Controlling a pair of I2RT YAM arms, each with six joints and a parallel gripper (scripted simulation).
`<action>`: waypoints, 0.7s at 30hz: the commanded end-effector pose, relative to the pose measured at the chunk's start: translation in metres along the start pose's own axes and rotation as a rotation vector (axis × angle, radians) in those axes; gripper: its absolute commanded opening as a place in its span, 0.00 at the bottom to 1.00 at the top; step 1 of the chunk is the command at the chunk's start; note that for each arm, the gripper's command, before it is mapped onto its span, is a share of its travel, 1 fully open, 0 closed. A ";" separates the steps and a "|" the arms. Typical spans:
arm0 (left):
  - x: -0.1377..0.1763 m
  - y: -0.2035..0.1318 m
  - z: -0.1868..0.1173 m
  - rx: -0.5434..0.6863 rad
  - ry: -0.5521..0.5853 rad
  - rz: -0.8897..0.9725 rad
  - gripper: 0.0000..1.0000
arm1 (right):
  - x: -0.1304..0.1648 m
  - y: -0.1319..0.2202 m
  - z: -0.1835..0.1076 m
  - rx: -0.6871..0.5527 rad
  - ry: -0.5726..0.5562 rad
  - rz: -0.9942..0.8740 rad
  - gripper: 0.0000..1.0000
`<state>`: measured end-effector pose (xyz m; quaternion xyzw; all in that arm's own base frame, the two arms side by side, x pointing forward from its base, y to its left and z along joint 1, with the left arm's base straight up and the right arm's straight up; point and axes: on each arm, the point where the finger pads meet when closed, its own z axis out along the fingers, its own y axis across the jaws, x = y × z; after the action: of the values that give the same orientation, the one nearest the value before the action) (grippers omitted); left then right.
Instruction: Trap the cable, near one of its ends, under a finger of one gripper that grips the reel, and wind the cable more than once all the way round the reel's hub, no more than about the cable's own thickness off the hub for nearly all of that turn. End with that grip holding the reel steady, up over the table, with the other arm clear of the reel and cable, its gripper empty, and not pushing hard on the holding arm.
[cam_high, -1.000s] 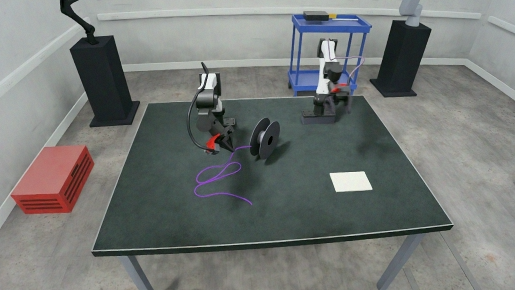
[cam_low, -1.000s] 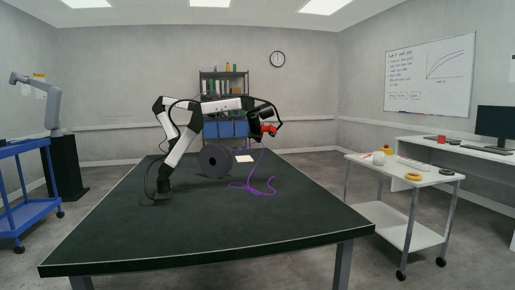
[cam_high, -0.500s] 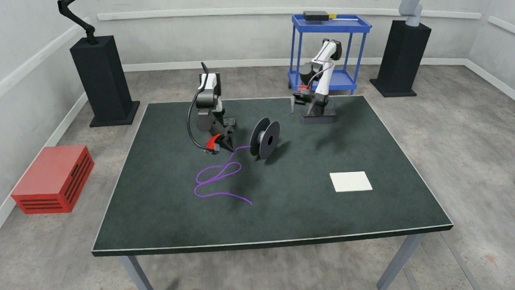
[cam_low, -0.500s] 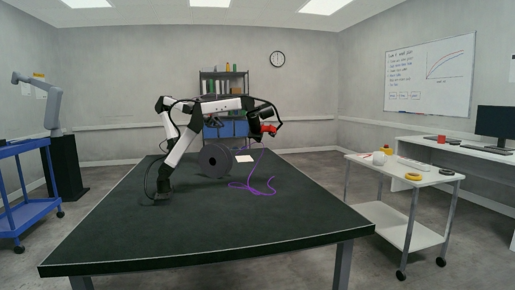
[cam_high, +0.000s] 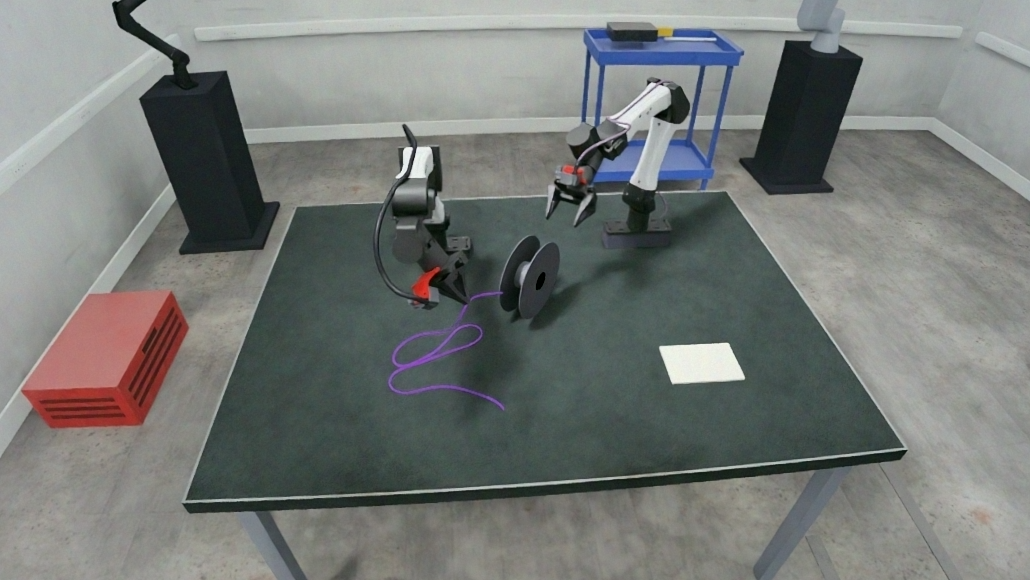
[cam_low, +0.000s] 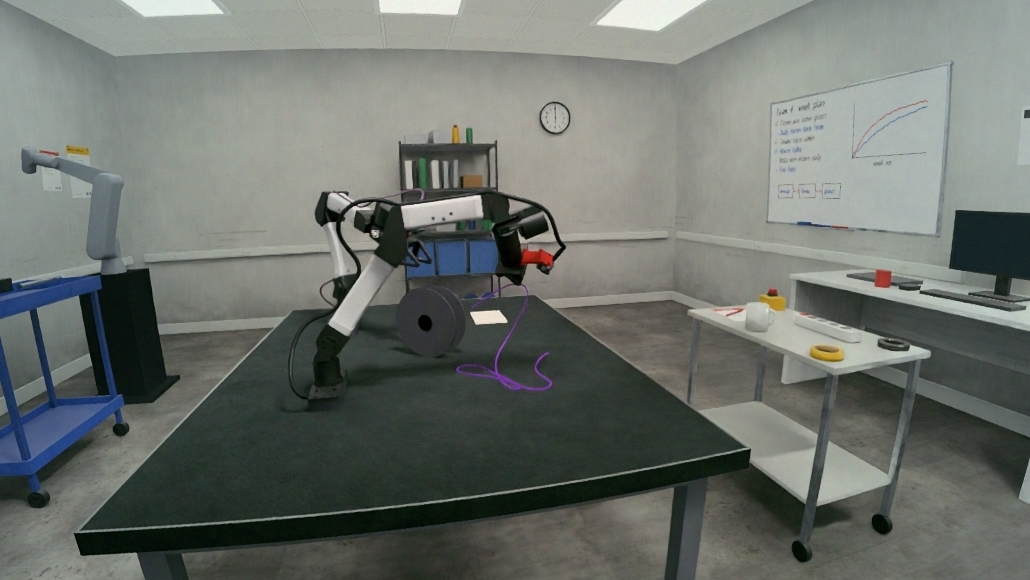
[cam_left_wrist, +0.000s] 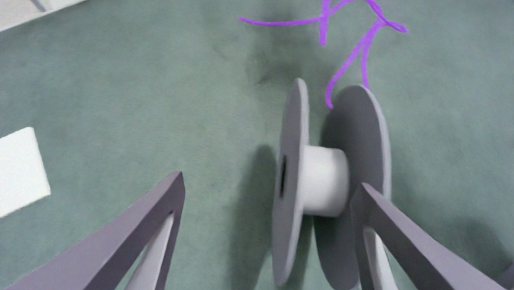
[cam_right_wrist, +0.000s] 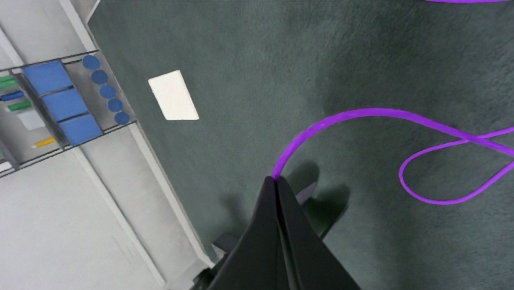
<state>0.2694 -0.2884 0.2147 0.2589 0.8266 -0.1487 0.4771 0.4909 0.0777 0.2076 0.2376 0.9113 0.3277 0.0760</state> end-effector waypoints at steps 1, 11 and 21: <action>0.015 -0.007 0.003 -0.004 0.036 0.010 0.75 | 0.000 0.001 0.001 -0.004 0.010 -0.006 0.00; 0.019 -0.021 0.002 0.022 0.042 0.030 0.75 | 0.000 0.001 0.001 -0.004 0.010 -0.006 0.00; 0.016 -0.020 0.004 0.023 0.023 0.024 0.75 | 0.006 0.003 0.004 0.002 0.012 0.000 0.00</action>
<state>0.2514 -0.3022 0.2083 0.2800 0.8235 -0.1552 0.4684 0.4907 0.0787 0.2076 0.2374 0.9113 0.3278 0.0754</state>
